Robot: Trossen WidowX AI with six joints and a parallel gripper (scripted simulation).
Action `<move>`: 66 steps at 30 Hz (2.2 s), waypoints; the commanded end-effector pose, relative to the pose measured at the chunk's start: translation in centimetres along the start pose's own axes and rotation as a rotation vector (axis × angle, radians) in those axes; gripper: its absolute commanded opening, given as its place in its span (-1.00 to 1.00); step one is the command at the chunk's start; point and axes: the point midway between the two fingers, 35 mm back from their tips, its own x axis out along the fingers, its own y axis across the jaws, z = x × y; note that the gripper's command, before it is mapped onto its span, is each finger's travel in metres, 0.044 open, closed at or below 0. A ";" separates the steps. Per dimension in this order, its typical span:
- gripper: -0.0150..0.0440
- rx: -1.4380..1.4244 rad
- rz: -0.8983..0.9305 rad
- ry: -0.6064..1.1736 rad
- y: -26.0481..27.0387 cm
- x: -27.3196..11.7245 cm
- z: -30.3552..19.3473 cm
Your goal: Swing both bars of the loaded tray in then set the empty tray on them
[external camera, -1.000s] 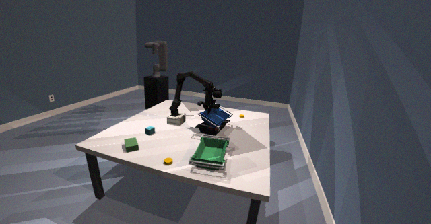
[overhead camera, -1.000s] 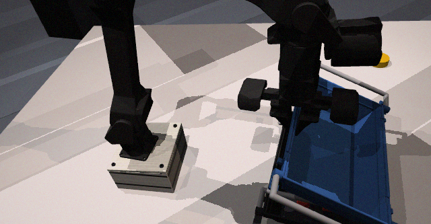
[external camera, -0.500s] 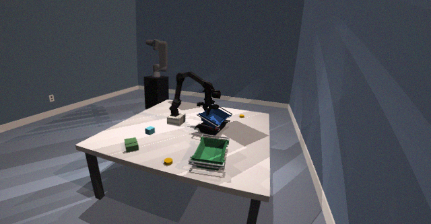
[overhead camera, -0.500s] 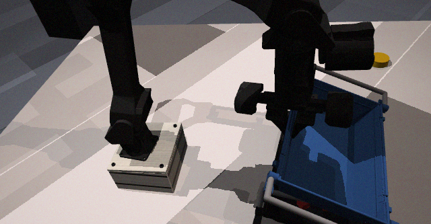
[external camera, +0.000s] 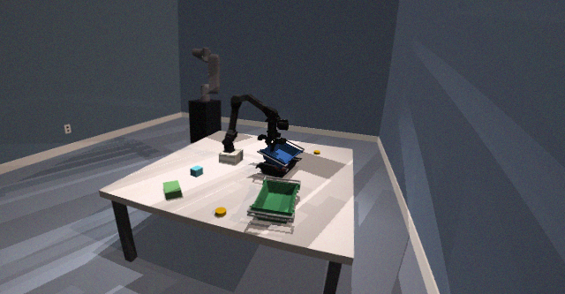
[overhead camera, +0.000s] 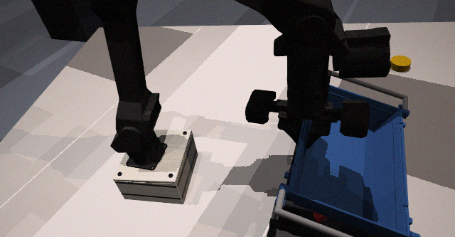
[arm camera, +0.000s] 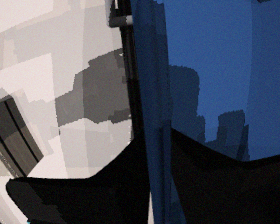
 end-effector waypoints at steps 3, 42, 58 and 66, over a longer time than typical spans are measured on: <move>-0.49 0.005 0.014 -0.002 0.5 1.0 0.0; -0.49 0.005 0.014 -0.002 1.1 2.8 0.1; -0.49 0.005 0.014 -0.002 1.1 2.8 0.1; -0.49 0.005 0.014 -0.002 1.1 2.8 0.1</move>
